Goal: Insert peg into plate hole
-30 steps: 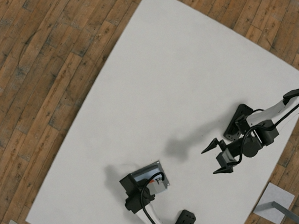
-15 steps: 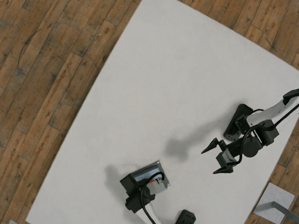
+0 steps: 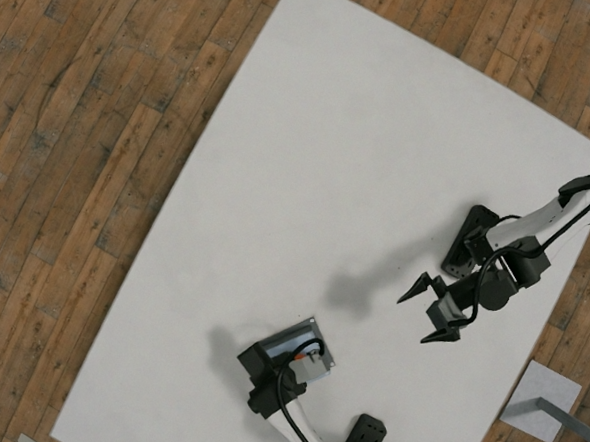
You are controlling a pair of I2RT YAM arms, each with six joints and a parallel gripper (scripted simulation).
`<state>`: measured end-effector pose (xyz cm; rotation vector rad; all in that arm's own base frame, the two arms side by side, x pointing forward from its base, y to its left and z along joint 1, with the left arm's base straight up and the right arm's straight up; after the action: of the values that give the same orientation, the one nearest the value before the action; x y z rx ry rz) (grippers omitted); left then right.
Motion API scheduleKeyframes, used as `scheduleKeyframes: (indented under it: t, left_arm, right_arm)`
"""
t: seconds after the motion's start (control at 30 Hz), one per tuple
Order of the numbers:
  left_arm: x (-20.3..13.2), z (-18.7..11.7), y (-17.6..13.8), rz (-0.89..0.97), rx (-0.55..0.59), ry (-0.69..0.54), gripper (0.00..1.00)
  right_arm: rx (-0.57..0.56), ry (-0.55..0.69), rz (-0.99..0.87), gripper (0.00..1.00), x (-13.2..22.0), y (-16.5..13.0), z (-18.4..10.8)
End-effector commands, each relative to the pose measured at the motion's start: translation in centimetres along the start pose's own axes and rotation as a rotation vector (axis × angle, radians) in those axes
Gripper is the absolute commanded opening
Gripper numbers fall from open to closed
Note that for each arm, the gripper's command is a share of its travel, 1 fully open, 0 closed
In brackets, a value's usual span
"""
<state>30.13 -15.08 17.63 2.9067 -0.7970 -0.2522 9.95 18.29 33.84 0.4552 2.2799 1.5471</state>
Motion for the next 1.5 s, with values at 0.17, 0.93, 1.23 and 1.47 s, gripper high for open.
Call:
scheduleKeyframes:
  t: [0.17, 0.93, 1.23, 1.47]
  left_arm:
    - [-0.3, -0.8, 0.7, 0.009, -0.009, 0.05, 0.4]
    - [0.6, -1.8, -0.5, 0.006, 0.012, -0.005, 0.7]
    - [-0.2, -4.7, 0.4, 0.013, 0.0, 0.046, 0.7]
    - [-0.3, -4.1, 0.4, 0.01, -0.005, 0.025, 0.7]
  right_arm:
    - [0.016, 0.0, 0.008, 1.0, 0.1, -0.5, 0.1]
    - [0.016, 0.0, 0.008, 1.0, 0.1, -0.5, 0.1]
    - [0.016, 0.0, 0.008, 1.0, 0.1, -0.5, 0.1]
    - [0.016, 0.0, 0.008, 1.0, 0.1, -0.5, 0.1]
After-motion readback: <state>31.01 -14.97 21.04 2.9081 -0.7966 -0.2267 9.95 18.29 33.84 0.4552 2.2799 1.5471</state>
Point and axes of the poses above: on each arm, the point where the finger pads meet when closed, its own z axis out along the fingers, its own x axis across the jaws, y = z × x, the point moved 8 cm from there along -z, back along the fingers, and after that the axes turned 6 degrees about -z, right-handed, at the moved point
